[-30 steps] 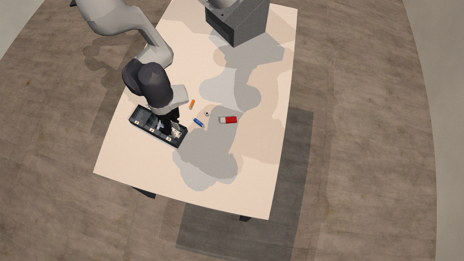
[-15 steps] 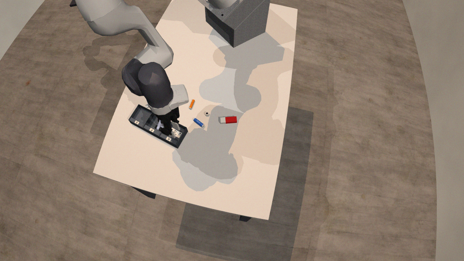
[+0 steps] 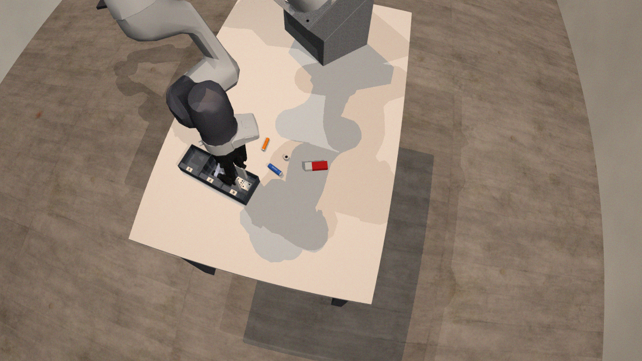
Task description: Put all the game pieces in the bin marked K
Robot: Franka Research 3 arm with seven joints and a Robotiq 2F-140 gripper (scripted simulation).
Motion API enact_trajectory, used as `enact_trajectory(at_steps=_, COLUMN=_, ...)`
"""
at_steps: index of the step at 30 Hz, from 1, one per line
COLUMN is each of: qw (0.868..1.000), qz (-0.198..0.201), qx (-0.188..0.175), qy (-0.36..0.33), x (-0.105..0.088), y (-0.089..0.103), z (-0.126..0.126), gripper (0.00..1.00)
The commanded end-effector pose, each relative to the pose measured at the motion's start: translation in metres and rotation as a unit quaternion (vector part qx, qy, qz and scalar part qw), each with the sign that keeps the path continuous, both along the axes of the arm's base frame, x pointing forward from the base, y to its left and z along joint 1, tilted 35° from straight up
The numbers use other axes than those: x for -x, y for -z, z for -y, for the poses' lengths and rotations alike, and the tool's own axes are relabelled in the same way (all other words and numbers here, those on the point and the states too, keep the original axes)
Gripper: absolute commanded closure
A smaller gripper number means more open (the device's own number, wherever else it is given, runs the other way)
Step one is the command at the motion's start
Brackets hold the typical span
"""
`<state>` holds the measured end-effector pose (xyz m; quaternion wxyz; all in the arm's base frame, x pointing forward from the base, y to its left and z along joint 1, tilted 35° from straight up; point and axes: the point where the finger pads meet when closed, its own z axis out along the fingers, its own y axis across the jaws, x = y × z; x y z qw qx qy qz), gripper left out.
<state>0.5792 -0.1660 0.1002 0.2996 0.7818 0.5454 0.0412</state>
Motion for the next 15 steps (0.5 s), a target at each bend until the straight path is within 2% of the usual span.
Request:
enact_trajectory(at_steps=1, qw=1.0, qz=-0.005, qx=0.004, qy=-0.003, x=0.003, y=-0.002, z=-0.001, gripper=0.81)
enact_trajectory(at_steps=8, qw=1.0, qz=-0.005, qx=0.004, qy=-0.003, x=0.006, y=-0.009, z=-0.005, gripper=0.81)
enact_trajectory(at_steps=11, qw=1.0, qz=-0.005, qx=0.004, qy=-0.003, x=0.012, y=-0.021, z=-0.011, gripper=0.81)
enact_trajectory(at_steps=15, qw=1.0, qz=-0.005, qx=0.004, qy=-0.003, x=0.012, y=-0.021, z=-0.011, gripper=0.81)
